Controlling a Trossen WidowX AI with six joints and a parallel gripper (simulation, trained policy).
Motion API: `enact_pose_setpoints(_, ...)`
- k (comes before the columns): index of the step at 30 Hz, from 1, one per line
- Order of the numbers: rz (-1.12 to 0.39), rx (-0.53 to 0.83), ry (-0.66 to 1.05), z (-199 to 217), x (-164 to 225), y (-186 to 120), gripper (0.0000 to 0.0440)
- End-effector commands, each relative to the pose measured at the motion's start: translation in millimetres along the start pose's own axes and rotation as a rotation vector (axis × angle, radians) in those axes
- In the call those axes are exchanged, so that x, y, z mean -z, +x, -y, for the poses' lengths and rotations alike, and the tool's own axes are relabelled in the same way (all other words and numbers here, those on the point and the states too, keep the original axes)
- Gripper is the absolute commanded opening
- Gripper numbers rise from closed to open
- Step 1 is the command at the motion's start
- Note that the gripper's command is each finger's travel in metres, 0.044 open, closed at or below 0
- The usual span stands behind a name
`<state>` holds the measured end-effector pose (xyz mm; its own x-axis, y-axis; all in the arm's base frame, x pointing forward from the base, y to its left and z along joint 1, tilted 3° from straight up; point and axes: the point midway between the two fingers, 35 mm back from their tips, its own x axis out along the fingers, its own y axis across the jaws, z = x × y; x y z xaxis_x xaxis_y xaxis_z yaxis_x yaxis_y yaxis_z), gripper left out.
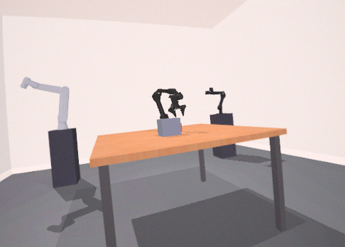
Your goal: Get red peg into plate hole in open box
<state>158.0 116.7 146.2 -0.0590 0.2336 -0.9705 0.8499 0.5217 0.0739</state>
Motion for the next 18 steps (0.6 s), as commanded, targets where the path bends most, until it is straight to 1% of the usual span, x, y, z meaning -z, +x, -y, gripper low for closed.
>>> enact_pose_setpoints(1, 0.016, 0.05, 0.056, 3.8, -0.1, 13.5, 0.044)
enact_pose_setpoints(18, 0.053, 0.112, 0.186, 13.0, -10.6, 65.1, 0.044)
